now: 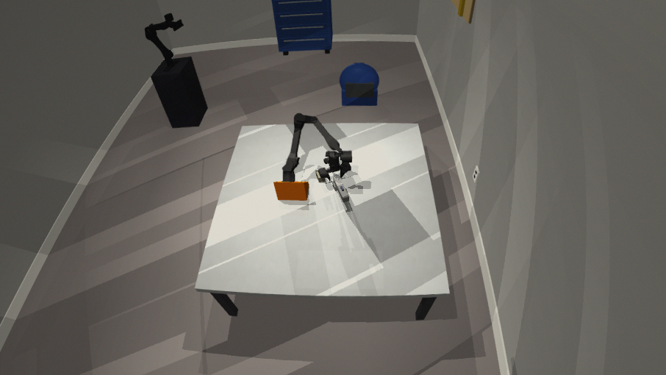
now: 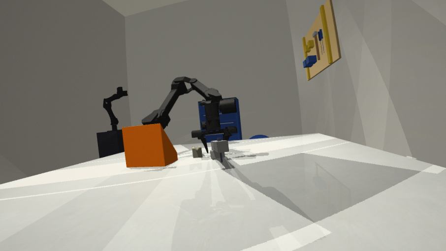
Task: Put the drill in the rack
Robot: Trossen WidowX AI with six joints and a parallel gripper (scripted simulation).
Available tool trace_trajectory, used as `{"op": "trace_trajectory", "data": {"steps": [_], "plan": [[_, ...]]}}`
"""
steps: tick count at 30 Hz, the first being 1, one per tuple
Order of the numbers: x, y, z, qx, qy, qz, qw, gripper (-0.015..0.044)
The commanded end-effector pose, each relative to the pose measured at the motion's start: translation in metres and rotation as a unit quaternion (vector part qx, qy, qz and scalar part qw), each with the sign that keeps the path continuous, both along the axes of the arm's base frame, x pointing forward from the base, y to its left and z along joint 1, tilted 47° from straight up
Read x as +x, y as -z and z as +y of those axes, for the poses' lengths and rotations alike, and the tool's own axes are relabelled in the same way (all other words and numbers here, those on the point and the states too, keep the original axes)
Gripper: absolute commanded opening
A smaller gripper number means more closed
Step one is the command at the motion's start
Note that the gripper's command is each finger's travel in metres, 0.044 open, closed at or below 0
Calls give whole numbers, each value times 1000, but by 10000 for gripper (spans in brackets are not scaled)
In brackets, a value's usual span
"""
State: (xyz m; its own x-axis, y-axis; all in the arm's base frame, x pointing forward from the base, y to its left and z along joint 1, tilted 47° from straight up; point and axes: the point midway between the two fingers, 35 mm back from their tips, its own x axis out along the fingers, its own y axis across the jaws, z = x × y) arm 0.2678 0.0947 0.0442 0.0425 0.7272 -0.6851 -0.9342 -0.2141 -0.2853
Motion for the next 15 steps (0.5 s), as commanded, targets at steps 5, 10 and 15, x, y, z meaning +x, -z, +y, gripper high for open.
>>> {"op": "trace_trajectory", "data": {"steps": [5,10,15], "plan": [[0,0,0,0,0,0,1000,125],[0,0,0,0,0,0,1000,13],[0,0,0,0,0,0,1000,0]]}}
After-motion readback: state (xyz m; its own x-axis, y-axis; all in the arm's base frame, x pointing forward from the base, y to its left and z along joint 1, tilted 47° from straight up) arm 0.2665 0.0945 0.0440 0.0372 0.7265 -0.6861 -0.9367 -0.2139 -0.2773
